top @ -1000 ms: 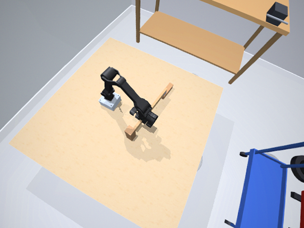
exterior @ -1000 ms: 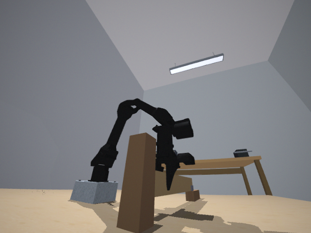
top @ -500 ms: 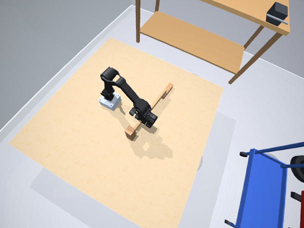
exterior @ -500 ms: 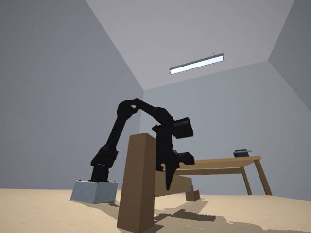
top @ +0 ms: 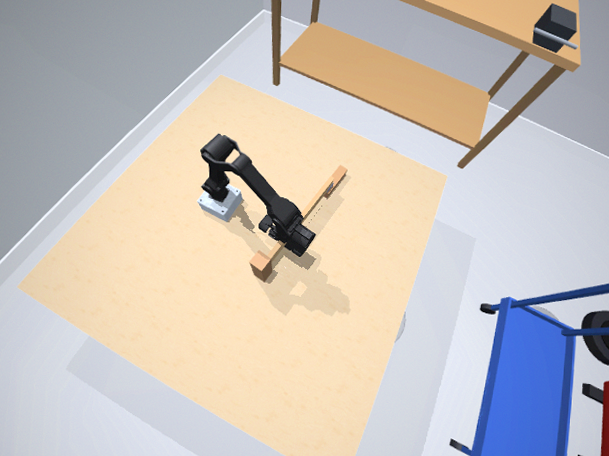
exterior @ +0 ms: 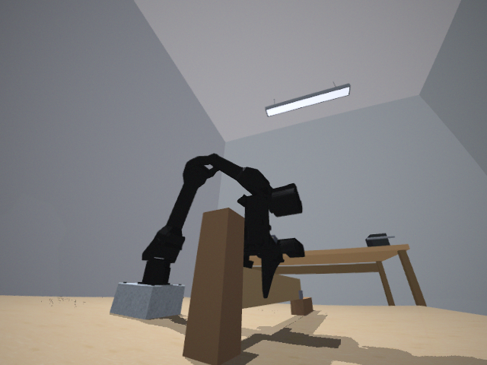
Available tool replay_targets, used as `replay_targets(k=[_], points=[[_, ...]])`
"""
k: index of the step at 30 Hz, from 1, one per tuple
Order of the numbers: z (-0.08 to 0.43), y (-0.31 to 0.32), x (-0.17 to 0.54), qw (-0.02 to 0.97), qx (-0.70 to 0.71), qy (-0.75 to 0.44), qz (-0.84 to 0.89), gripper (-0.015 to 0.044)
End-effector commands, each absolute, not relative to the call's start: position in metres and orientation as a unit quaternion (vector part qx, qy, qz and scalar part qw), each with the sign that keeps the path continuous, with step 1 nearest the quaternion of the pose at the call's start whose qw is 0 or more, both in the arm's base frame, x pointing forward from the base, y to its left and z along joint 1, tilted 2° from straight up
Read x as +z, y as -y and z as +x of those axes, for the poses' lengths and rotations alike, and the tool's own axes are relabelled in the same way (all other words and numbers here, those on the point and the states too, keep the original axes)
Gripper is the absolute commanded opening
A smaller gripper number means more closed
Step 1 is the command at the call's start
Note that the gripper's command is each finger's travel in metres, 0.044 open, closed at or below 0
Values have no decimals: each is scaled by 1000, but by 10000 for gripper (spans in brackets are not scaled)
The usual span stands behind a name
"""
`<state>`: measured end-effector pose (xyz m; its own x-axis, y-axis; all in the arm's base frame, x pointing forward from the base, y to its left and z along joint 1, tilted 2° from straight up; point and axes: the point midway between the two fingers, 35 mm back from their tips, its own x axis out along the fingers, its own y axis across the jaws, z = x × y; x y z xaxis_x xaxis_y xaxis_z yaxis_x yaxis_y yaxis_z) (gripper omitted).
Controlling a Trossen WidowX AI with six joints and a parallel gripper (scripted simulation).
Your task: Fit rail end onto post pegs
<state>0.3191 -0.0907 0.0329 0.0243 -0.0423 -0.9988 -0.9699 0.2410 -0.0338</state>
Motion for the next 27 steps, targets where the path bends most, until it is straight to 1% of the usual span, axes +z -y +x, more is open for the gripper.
replay_targets(k=[1,8,15,20,27], points=[[319,91,33,554,418,-560,-452,262],[319,91,33,554,418,-560,-452,440],[319,91,33,554,418,-560,-452,440],[326,61,60,555,417,-559,-453,440],[326,60,62,555,417,-559,-453,440]])
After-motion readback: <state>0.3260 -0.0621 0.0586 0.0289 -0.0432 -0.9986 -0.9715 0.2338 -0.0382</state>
